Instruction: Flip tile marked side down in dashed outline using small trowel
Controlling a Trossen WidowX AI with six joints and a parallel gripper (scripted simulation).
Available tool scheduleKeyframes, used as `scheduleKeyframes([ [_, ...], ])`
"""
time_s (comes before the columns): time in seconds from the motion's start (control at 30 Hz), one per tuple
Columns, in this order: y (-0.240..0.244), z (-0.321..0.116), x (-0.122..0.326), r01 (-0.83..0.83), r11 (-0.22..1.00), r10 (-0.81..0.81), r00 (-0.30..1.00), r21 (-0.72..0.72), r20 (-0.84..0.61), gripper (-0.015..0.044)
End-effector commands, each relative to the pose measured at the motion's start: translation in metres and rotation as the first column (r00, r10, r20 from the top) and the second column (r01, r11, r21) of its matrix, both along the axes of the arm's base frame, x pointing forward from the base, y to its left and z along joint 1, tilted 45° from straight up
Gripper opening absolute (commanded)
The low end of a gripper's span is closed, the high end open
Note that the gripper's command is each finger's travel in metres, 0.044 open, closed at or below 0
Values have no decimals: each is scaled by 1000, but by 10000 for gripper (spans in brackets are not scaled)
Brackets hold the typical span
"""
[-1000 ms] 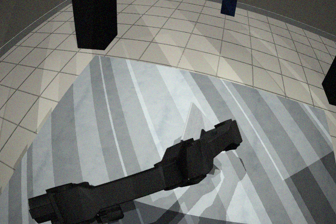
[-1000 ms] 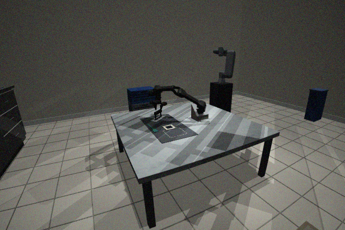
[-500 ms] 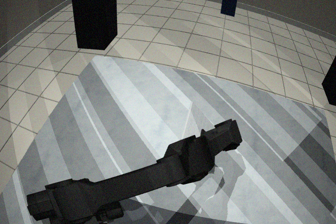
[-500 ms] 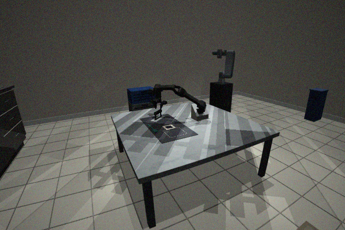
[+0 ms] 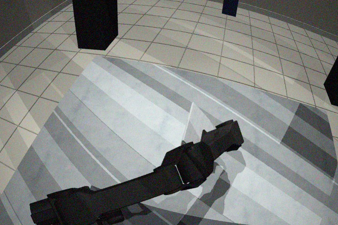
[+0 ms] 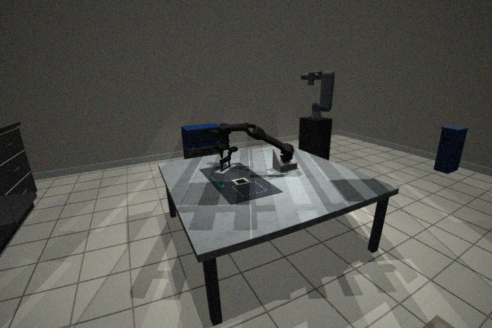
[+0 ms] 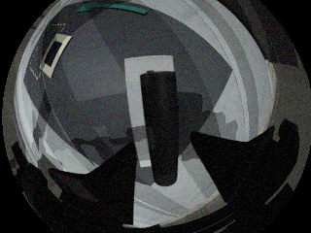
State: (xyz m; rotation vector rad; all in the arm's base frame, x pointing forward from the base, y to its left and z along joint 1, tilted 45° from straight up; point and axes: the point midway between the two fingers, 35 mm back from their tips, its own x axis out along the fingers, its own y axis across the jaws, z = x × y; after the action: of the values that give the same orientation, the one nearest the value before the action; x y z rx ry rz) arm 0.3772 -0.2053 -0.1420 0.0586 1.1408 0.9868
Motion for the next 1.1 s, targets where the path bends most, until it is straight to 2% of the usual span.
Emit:
scheduleKeyframes([
  [0.0, 7, -7, 2, -3, 1000, 3, 1000, 10, -8, 270],
  [0.13, 10, -10, 2, -5, 1000, 5, 1000, 13, -10, 270],
  [0.3, 10, -10, 2, -5, 1000, 5, 1000, 13, -10, 139],
  [0.33, 10, -10, 2, -5, 1000, 5, 1000, 13, -10, 132],
  [1.07, 10, -10, 2, -8, 1000, 8, 1000, 12, -7, 130],
])
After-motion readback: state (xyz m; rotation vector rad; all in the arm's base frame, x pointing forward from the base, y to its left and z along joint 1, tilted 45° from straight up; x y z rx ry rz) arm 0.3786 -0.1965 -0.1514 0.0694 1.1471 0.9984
